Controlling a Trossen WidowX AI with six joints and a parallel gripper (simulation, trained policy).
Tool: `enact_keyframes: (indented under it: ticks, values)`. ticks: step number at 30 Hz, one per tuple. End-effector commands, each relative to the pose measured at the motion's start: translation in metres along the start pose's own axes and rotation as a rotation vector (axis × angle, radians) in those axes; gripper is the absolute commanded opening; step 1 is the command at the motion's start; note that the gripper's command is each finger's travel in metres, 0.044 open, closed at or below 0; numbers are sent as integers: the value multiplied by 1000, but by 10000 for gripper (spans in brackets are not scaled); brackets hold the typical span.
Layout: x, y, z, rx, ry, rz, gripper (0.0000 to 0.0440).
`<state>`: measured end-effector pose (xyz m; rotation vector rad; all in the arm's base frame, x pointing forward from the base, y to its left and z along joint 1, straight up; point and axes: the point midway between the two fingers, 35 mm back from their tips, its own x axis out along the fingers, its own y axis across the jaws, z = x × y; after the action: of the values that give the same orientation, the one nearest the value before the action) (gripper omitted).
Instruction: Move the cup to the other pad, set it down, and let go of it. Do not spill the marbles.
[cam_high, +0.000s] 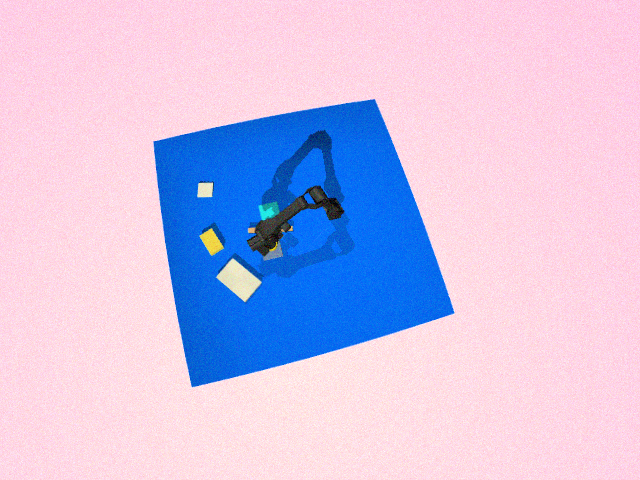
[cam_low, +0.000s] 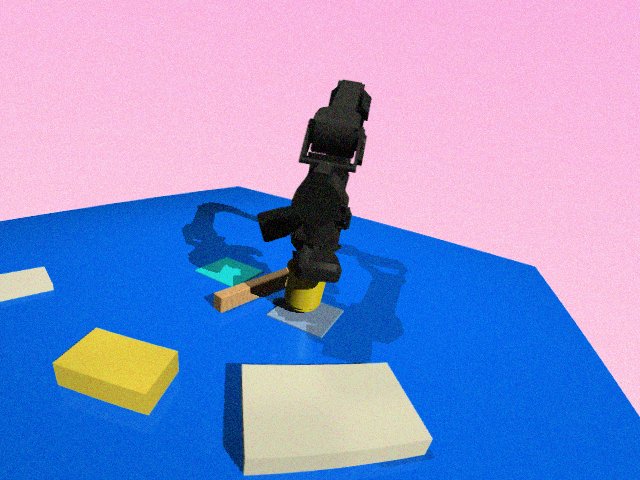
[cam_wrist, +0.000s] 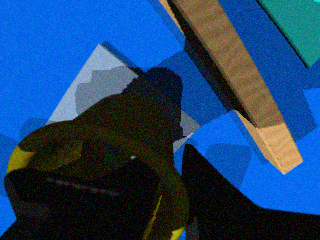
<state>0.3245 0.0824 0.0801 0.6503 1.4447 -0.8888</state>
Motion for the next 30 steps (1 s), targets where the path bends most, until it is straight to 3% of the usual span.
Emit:
enact_keyframes:
  ticks: [1, 14, 30]
  values:
    - [-12, -5, 3, 19, -4, 16, 3]
    - [-55, -23, 25, 153, -8, 92, 2]
    - [-66, -38, 74, 307, -45, 169, 0]
